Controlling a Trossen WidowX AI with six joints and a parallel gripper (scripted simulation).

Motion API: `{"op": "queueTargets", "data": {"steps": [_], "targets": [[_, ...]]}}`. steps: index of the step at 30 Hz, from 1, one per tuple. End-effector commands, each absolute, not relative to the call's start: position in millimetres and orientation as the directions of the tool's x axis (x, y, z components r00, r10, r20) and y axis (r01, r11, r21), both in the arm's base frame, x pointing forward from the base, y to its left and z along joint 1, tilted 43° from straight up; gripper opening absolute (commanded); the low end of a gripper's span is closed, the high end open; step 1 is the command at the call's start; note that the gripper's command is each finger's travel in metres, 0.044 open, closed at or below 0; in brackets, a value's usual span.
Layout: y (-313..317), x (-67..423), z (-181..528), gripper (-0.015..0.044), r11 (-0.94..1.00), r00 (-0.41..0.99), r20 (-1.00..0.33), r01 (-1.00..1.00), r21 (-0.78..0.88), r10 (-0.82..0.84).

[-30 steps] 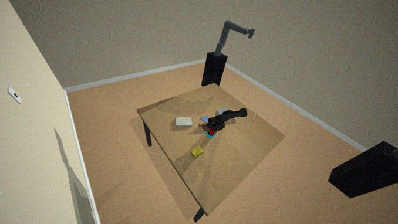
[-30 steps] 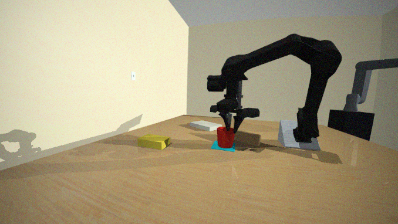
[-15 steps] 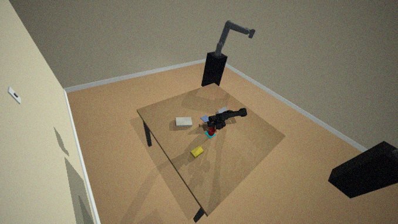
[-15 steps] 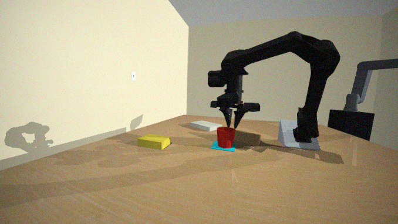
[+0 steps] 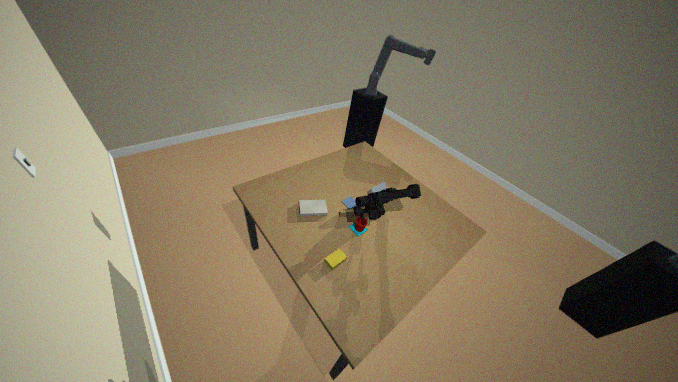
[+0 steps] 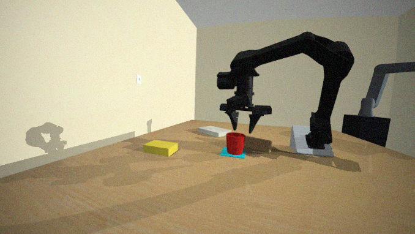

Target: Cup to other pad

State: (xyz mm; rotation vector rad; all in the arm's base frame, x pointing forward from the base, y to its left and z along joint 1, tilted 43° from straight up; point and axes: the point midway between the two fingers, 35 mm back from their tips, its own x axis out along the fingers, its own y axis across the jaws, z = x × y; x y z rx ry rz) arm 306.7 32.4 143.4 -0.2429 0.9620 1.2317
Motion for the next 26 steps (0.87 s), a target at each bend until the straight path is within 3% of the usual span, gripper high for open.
{"op": "queueTargets", "data": {"steps": [1, 2, 26], "targets": [[29.8, 307.0, 145.7, 0.0416, 0.368, 0.017, -0.730, -0.872, 0.324, 0.683], [28.0, 307.1, 147.7, 0.0440, 0.370, 0.020, -0.731, -0.872, 0.322, 0.683], [-9.3, 305.0, 185.3, 0.0440, 0.417, 0.077, -0.738, -0.862, 0.290, 0.671]]}}
